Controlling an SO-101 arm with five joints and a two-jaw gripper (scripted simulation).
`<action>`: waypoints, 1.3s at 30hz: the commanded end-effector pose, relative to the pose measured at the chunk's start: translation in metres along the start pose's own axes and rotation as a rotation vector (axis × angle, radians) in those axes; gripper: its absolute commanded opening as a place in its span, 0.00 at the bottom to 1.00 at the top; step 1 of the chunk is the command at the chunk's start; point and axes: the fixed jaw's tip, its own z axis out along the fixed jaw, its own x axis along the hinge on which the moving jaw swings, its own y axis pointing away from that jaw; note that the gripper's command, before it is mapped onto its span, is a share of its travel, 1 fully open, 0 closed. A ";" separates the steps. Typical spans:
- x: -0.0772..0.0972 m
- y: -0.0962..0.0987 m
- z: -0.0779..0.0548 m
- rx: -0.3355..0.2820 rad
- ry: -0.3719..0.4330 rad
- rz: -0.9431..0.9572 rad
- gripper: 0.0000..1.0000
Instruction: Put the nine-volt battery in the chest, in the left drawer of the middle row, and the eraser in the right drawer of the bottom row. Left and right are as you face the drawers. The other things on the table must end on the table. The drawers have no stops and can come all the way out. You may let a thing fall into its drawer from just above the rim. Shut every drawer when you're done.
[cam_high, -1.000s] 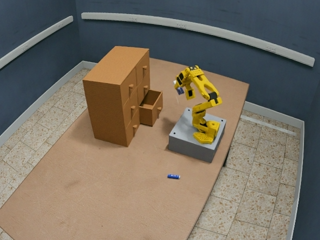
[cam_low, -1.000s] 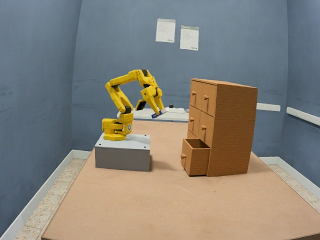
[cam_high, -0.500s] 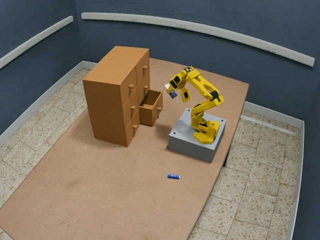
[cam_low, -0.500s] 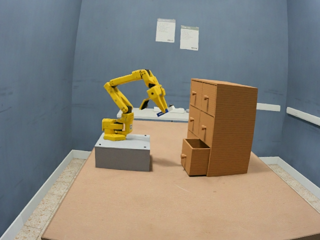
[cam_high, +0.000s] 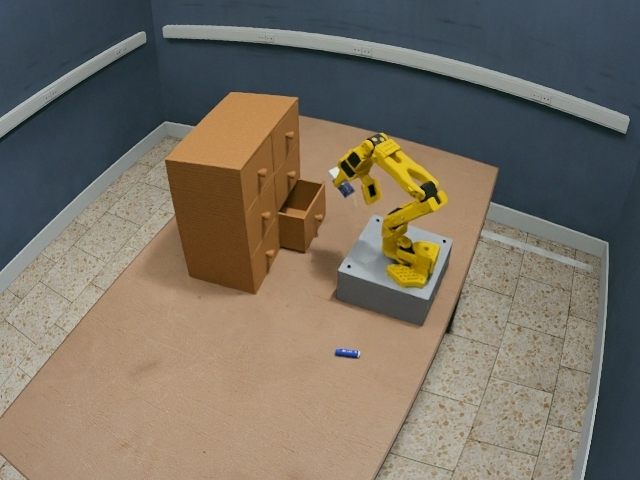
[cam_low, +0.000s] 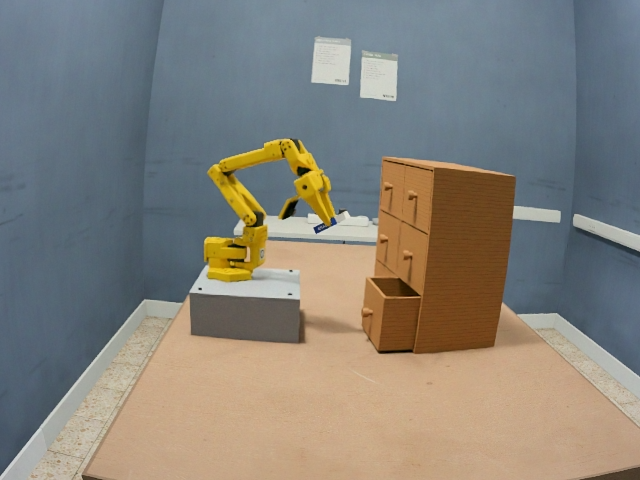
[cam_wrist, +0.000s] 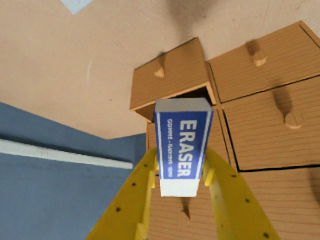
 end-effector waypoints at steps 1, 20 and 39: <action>-0.004 -0.001 0.004 0.004 -0.009 -0.009 0.00; -0.030 0.000 0.051 0.004 -0.021 -0.064 0.00; -0.021 -0.001 0.056 0.004 -0.021 -0.064 0.00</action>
